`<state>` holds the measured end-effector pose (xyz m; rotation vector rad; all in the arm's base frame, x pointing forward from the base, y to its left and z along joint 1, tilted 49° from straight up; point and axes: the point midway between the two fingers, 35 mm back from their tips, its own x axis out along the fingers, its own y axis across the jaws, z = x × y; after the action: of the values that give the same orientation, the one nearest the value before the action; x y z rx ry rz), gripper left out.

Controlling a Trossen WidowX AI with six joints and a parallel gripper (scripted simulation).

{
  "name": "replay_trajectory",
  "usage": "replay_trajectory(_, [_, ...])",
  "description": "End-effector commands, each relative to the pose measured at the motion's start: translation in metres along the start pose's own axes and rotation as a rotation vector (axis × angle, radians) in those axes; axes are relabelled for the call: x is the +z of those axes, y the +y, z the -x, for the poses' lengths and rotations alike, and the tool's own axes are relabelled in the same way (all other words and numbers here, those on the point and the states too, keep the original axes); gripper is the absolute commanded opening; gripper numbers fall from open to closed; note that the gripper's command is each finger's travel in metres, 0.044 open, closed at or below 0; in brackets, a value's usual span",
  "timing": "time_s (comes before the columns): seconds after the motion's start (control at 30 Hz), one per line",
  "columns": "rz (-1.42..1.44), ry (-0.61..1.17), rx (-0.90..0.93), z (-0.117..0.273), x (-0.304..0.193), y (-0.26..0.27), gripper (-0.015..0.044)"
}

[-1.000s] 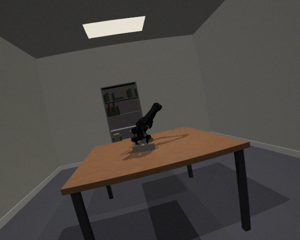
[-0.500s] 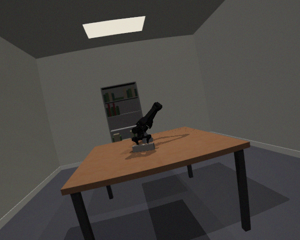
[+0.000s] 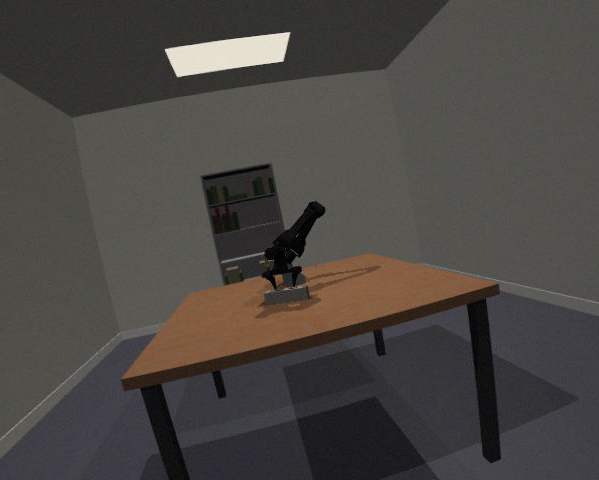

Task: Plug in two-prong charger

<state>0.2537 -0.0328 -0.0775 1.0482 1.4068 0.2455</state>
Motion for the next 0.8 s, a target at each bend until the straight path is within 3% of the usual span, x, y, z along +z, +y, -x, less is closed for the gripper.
replay_trajectory(0.0, [-0.014,-0.286,-0.009,0.037,0.012,-0.003,0.0440])
replay_trajectory(0.13, [-0.007,-0.455,0.003,0.061,0.015,-0.003,0.0440])
replay_trajectory(0.77, [-0.007,-0.455,0.003,0.061,0.015,-0.003,0.0440])
